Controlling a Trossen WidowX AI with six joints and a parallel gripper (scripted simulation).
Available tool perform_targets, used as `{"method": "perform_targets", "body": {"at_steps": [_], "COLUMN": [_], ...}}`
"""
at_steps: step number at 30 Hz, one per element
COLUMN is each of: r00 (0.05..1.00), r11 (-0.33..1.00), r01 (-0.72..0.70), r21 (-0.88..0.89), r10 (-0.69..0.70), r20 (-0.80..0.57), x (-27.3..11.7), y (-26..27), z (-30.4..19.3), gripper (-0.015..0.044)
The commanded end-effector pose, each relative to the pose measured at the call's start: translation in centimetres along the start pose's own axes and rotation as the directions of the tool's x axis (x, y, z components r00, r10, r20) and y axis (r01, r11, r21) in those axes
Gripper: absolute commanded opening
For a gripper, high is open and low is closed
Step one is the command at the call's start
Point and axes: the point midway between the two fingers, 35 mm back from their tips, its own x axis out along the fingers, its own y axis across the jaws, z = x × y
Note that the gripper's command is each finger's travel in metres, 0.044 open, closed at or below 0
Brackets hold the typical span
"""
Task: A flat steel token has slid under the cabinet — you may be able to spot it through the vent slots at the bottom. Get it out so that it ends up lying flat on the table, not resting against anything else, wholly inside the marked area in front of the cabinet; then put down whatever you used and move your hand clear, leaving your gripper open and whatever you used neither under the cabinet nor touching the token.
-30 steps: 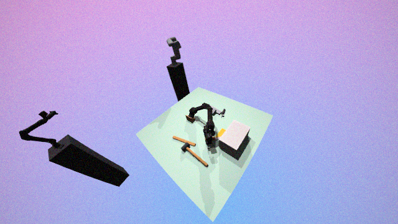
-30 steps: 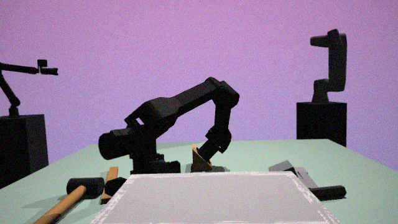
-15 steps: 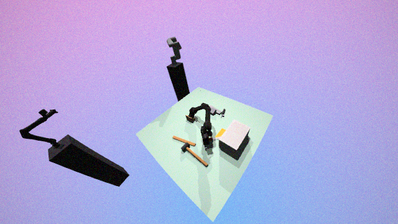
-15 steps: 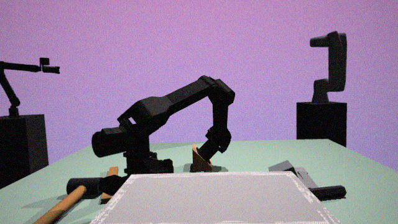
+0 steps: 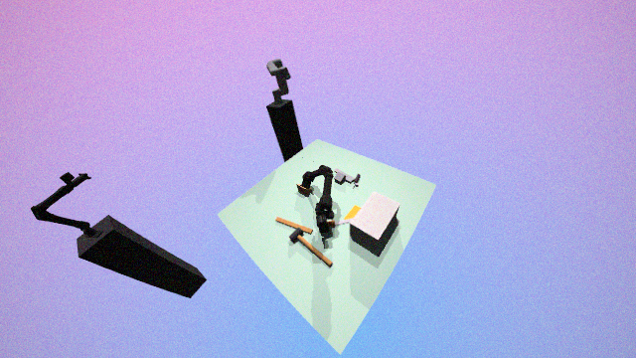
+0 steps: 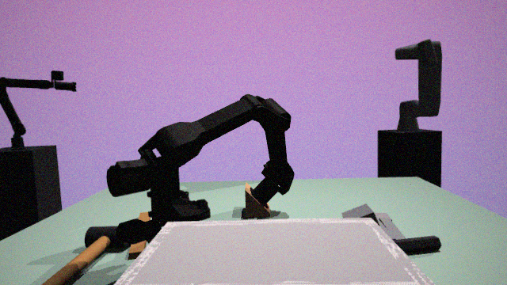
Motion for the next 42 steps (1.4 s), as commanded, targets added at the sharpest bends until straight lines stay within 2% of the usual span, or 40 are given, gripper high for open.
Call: {"method": "perform_targets", "body": {"at_steps": [1,42], "r00": [1.0,1.0], "r11": [1.0,1.0], "r01": [-0.001,0.001], "r21": [0.003,0.003], "r10": [0.001,-0.001], "r20": [0.002,-0.002], "x": [0.1,-0.5], "y": [0.0,0.0], "z": [-1.1,-8.5], "gripper": [0.0,0.0]}}
